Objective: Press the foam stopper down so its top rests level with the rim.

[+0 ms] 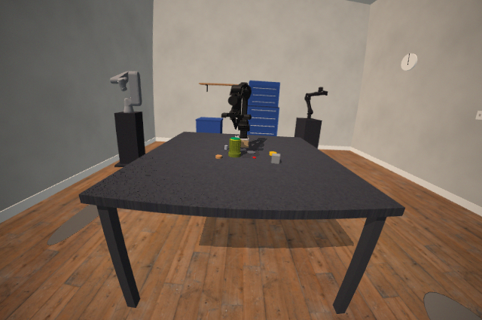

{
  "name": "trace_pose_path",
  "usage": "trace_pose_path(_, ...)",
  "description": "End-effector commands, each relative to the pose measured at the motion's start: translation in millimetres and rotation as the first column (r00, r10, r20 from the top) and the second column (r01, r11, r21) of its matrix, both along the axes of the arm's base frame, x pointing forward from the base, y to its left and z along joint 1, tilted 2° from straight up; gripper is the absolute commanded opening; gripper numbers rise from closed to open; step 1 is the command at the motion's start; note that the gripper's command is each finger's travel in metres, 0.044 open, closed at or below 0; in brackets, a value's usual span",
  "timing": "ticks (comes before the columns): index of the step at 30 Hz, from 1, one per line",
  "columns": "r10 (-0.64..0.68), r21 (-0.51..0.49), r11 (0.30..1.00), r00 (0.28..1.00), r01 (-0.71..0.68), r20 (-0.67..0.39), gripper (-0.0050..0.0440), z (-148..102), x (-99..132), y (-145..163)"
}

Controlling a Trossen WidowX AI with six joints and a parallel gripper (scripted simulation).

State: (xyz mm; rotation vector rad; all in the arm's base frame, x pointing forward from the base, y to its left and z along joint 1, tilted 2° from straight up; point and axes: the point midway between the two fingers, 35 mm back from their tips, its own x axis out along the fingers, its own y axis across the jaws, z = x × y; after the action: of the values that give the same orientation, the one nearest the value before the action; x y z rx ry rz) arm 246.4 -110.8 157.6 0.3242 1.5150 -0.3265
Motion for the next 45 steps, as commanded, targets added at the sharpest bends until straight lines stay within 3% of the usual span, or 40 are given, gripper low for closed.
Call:
trace_pose_path(1,0.0,0.0,1.0,1.0,0.0,0.0,0.0,0,0,0)
trace_pose_path(17,0.0,0.0,1.0,1.0,0.0,0.0,0.0,2,0,0)
trace_pose_path(22,0.001,0.001,1.0,1.0,-0.001,0.008,0.0,46,0,0)
trace_pose_path(26,0.001,0.001,1.0,1.0,-0.001,0.009,0.0,53,0,0)
trace_pose_path(41,0.001,0.0,1.0,1.0,-0.001,0.01,0.0,-36,4,-1)
trace_pose_path(45,0.001,0.001,1.0,1.0,-0.001,0.009,0.0,-44,4,-1)
